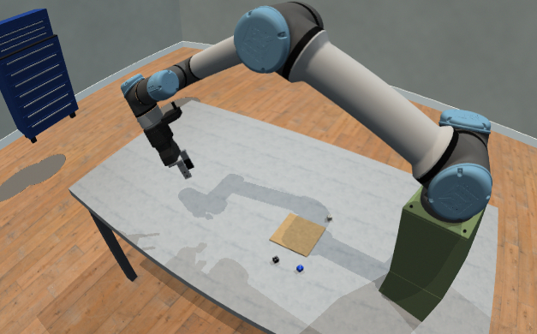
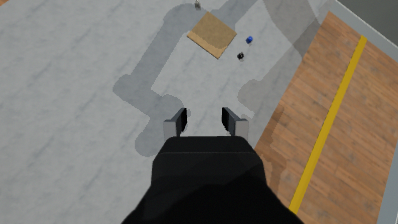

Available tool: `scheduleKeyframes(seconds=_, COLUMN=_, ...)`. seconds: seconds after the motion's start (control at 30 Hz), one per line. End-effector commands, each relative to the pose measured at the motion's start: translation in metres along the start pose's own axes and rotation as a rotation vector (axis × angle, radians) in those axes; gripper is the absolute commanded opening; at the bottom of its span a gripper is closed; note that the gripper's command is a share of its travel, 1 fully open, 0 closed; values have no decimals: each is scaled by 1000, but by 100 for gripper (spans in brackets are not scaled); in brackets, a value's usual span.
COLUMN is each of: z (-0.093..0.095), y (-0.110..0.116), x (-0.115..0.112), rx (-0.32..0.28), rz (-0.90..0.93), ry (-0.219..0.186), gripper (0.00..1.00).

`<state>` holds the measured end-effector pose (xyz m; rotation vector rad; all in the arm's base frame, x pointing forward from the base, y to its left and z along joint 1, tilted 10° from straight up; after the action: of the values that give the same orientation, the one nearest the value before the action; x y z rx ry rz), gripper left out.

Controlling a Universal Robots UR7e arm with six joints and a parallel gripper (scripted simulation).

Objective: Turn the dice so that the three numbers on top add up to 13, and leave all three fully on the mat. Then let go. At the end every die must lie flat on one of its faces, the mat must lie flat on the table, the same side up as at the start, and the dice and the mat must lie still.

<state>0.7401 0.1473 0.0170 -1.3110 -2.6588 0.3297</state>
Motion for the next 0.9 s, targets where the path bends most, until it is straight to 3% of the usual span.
scheduleKeyframes(seconds=0.0, z=23, y=-18, x=-26, rx=-39, rz=91, ry=4, gripper=100)
scheduleKeyframes(seconds=0.23, z=69, y=-59, x=-63, rx=-92, rz=264, ry=22, gripper=100)
scheduleKeyframes(seconds=0.33, z=75, y=-66, x=-67, rx=-100, rz=290, ry=24, gripper=100)
scheduleKeyframes(seconds=0.57, z=120, y=-118, x=-91, rx=-155, rz=472, ry=42, gripper=100)
scheduleKeyframes(seconds=0.8, z=161, y=-175, x=-99, rx=-209, rz=654, ry=59, gripper=100)
scheduleKeyframes(seconds=0.87, z=161, y=-175, x=-99, rx=-209, rz=654, ry=59, gripper=100)
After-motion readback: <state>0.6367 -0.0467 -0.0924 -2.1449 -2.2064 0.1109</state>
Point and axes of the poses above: the point where the finger pads meet when closed, its own z axis out along the fingers, its own x axis across the jaws, y = z × x, the point moved 3 cm from there along -z, back along the fingers, and after that the axes turned 1 degree about z, right-handed, at the moved point
